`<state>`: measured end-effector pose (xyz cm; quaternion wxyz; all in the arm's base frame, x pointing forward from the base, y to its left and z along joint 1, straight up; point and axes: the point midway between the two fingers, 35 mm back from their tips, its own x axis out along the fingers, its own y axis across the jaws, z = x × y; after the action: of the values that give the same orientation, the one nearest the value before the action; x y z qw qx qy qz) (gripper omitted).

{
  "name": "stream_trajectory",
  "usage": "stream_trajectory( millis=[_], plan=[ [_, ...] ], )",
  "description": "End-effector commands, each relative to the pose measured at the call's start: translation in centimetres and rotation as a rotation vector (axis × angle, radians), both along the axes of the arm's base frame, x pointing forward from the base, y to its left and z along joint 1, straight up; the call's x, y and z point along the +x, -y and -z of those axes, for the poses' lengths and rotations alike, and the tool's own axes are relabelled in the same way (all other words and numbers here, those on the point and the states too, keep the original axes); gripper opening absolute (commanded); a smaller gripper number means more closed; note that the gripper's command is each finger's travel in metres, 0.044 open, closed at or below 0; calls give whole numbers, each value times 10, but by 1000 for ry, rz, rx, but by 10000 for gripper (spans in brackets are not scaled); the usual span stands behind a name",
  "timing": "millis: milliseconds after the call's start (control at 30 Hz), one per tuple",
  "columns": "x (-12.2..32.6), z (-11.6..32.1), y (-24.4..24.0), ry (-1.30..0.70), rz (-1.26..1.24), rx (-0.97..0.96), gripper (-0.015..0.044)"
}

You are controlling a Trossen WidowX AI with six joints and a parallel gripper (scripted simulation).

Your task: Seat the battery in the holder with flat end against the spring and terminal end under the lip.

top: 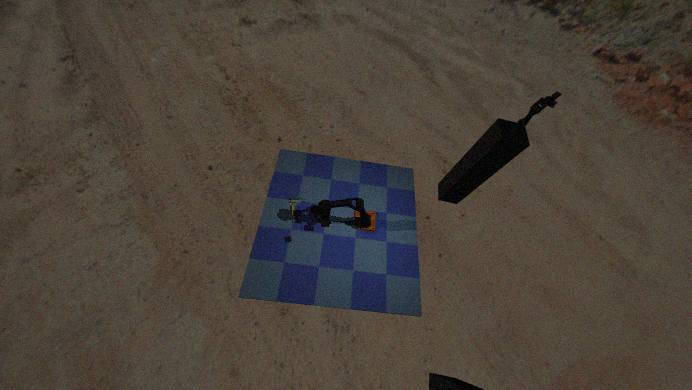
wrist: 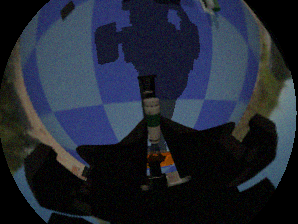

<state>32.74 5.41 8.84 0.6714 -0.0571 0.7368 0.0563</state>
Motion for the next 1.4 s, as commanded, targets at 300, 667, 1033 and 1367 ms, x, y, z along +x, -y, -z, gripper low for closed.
stream_trajectory(
  millis=[300,667,1033,1367],
  plan=[
    [-2,19,0,-136,-2,-22,59],
    [2,24,-1,-203,-2,-33,59],
    [4,28,-1,-271,-2,-44,59],
    [7,33,-1,-333,-2,-54,59]
  ],
)
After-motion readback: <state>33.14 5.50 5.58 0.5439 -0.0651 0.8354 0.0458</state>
